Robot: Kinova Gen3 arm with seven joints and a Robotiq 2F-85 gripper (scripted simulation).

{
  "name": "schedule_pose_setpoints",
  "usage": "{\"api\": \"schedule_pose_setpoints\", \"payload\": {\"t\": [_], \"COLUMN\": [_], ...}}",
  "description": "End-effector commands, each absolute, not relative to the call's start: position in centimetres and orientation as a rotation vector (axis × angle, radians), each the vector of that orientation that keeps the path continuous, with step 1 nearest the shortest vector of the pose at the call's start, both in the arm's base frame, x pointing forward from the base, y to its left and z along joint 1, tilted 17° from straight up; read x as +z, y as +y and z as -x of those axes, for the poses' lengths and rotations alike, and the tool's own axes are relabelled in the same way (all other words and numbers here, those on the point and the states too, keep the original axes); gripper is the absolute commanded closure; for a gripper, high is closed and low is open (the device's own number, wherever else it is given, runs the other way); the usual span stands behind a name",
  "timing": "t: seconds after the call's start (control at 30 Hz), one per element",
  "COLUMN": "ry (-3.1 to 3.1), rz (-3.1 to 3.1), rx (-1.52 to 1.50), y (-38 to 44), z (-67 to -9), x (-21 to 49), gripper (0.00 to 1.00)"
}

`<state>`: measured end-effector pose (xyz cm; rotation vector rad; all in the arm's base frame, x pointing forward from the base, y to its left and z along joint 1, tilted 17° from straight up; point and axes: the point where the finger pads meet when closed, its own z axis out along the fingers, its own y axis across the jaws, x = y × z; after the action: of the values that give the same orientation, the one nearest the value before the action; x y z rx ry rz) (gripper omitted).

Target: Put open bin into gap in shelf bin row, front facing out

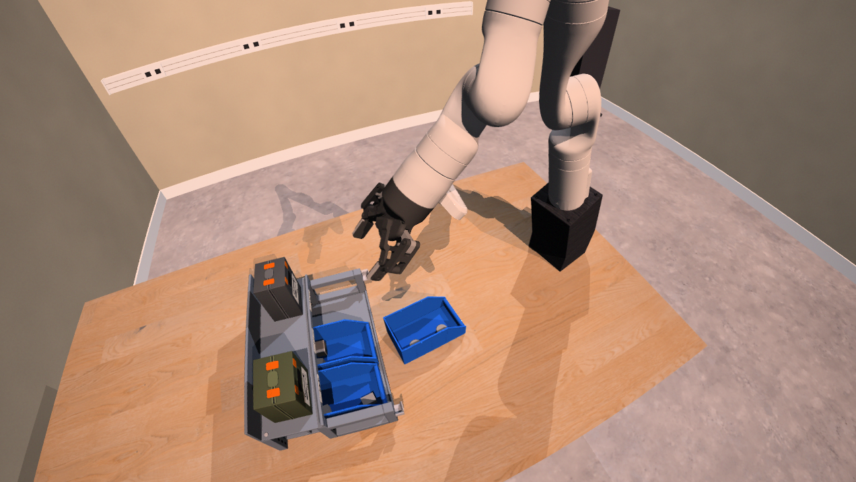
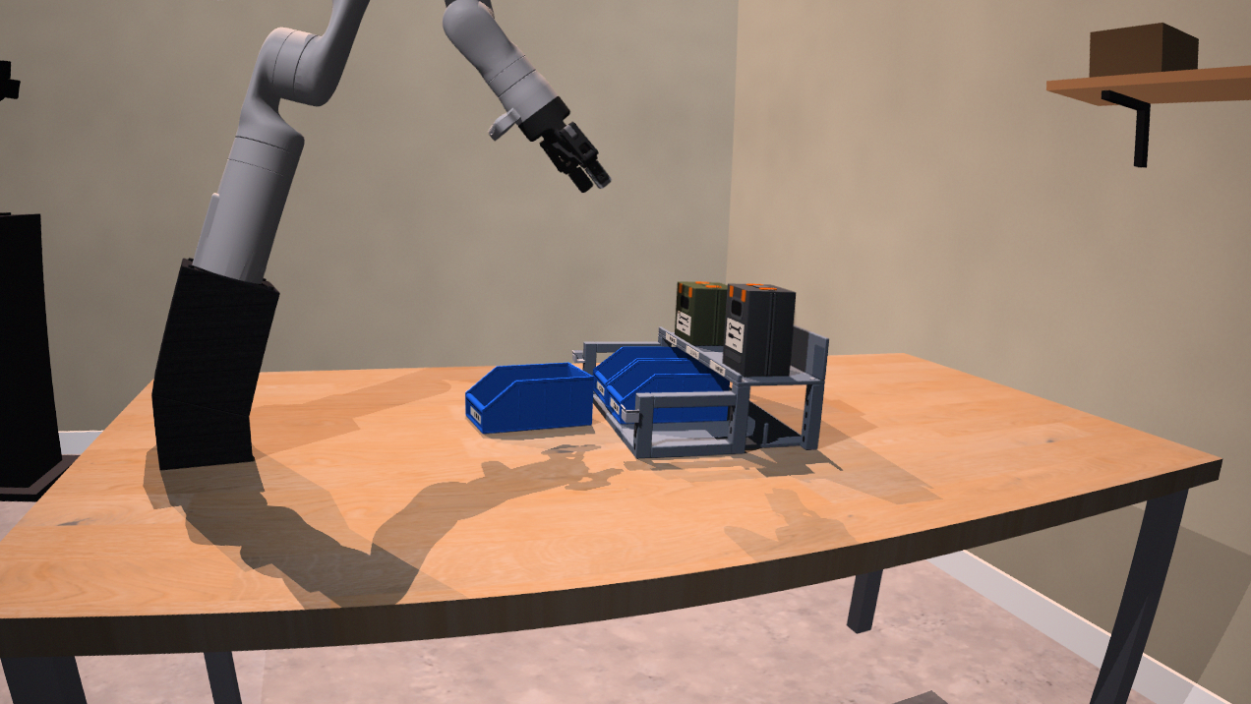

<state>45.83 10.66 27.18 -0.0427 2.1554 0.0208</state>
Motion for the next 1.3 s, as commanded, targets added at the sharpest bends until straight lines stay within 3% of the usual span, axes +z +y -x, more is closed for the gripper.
{"api": "schedule_pose_setpoints", "payload": {"t": [0.0,1.27], "ry": [2.154,2.527], "rz": [0.042,0.178], "rx": [0.021,0.117], "y": [10.66,10.63], "z": [-45.85,-45.84], "x": [27.23,27.23], "gripper": [0.0,0.0]}}
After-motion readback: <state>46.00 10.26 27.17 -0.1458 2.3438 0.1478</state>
